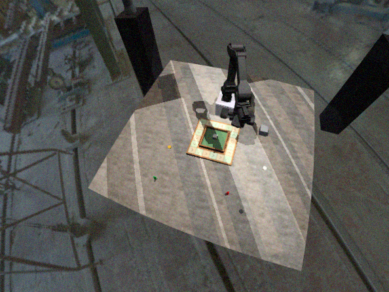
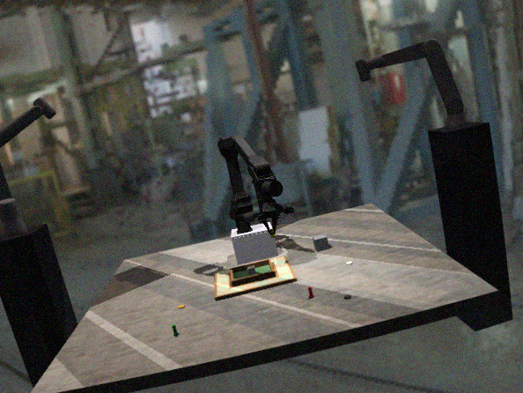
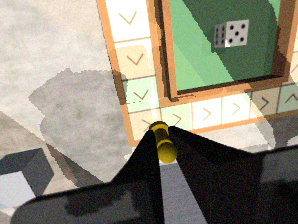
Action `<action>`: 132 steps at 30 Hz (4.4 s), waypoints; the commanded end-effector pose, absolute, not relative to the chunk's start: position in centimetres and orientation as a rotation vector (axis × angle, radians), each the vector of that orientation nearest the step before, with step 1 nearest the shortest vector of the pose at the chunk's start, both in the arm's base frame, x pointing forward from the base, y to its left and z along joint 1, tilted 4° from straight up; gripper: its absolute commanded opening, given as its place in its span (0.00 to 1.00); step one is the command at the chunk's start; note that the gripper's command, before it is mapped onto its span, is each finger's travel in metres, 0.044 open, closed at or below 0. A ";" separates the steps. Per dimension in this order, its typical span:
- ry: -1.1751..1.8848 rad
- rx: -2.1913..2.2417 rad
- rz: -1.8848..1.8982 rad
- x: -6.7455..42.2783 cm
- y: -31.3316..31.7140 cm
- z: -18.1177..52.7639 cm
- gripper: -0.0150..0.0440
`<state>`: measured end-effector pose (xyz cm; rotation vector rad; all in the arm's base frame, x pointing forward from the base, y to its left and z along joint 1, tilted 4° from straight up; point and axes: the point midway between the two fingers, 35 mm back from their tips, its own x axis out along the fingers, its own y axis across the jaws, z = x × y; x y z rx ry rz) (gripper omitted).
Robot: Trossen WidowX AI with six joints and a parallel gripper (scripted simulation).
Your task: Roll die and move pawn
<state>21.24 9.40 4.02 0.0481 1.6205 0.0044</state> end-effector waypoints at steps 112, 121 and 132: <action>1.614 0.039 0.002 16.3 -8.4 -1.1 1.00; 1.614 0.069 -0.021 17.1 -2.1 6.1 1.00; 1.614 0.060 -0.015 17.1 -2.2 5.9 1.00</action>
